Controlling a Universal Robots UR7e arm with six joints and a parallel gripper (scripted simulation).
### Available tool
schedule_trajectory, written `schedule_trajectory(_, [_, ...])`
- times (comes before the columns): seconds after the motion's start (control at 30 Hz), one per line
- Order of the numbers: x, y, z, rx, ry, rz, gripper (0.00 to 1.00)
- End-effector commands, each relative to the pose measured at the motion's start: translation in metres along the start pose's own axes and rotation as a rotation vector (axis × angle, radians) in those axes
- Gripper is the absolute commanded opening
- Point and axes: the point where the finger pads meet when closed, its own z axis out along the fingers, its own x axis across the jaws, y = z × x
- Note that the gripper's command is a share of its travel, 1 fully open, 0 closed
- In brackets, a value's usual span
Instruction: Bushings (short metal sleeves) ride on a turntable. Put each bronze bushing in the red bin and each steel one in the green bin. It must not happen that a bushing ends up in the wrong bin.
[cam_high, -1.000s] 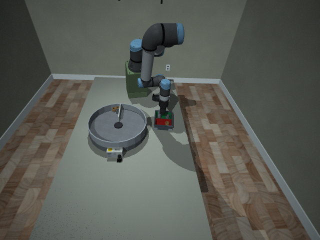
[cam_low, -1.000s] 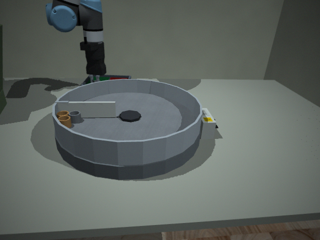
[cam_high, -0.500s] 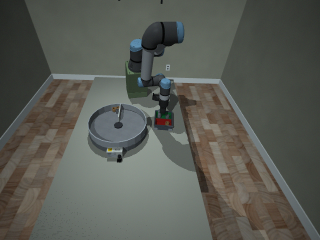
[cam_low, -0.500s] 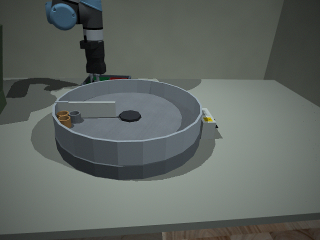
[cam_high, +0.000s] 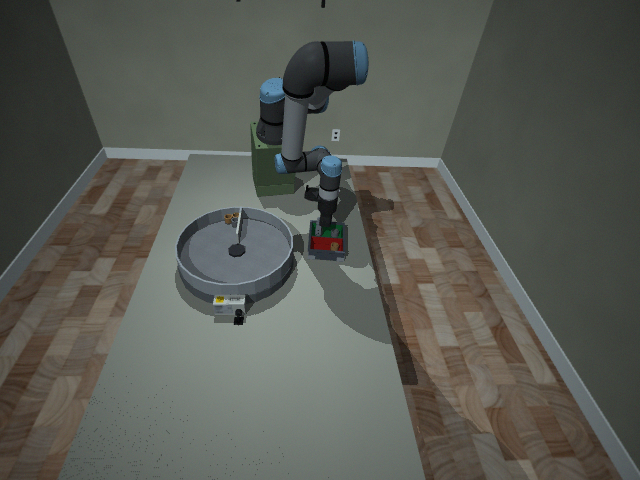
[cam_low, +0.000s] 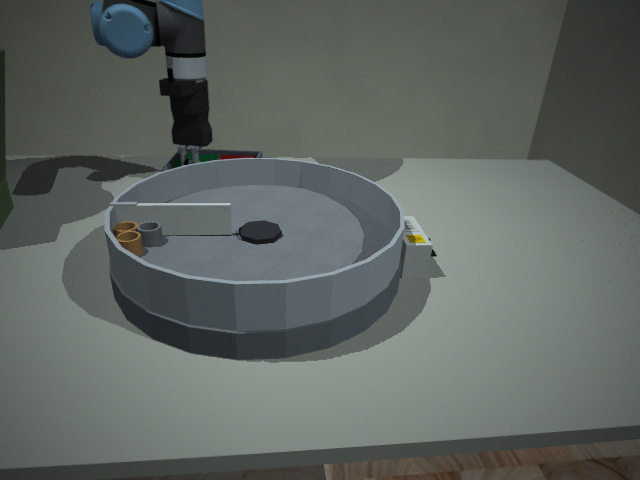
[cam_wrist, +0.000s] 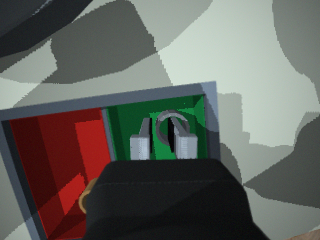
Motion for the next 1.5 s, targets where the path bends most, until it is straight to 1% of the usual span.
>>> schedule_trajectory(0.0, [0.000, 0.000, -0.001, -0.001, -0.001, 0.000, 0.42])
schedule_trajectory(1.47, [0.000, 0.000, -0.014, -0.001, -0.001, 0.000, 0.42])
